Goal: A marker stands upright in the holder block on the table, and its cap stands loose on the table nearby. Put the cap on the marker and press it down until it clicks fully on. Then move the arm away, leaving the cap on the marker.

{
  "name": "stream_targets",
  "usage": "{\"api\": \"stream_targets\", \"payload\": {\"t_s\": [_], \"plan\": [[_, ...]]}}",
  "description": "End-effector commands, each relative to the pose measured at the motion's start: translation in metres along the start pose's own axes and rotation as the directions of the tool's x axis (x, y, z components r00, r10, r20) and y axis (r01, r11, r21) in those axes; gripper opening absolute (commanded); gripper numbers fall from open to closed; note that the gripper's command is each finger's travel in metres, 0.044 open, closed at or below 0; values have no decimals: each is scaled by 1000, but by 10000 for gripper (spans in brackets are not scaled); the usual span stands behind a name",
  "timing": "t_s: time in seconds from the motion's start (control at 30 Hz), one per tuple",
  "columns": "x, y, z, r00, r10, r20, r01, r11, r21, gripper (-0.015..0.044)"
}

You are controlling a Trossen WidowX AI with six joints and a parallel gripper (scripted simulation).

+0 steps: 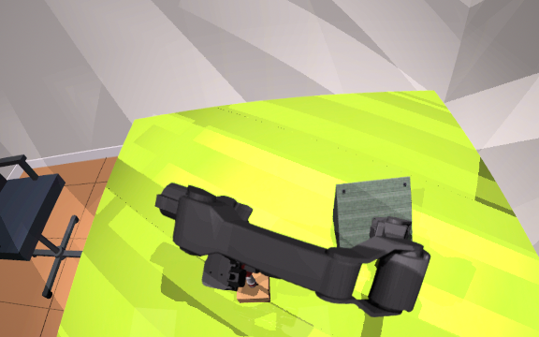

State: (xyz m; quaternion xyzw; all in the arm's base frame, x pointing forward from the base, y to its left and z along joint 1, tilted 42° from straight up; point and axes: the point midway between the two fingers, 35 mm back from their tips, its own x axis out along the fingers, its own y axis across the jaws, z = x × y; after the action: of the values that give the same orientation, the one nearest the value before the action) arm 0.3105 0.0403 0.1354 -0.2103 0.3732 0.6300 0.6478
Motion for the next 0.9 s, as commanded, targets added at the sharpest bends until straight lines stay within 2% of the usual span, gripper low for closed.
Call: {"api": "stream_targets", "payload": {"t_s": [0.0,0.87], "plan": [[7,0,1,1000,3,4,-3,1000,4,0],[49,1,2,1000,3,6,-3,1000,3,0]]}}
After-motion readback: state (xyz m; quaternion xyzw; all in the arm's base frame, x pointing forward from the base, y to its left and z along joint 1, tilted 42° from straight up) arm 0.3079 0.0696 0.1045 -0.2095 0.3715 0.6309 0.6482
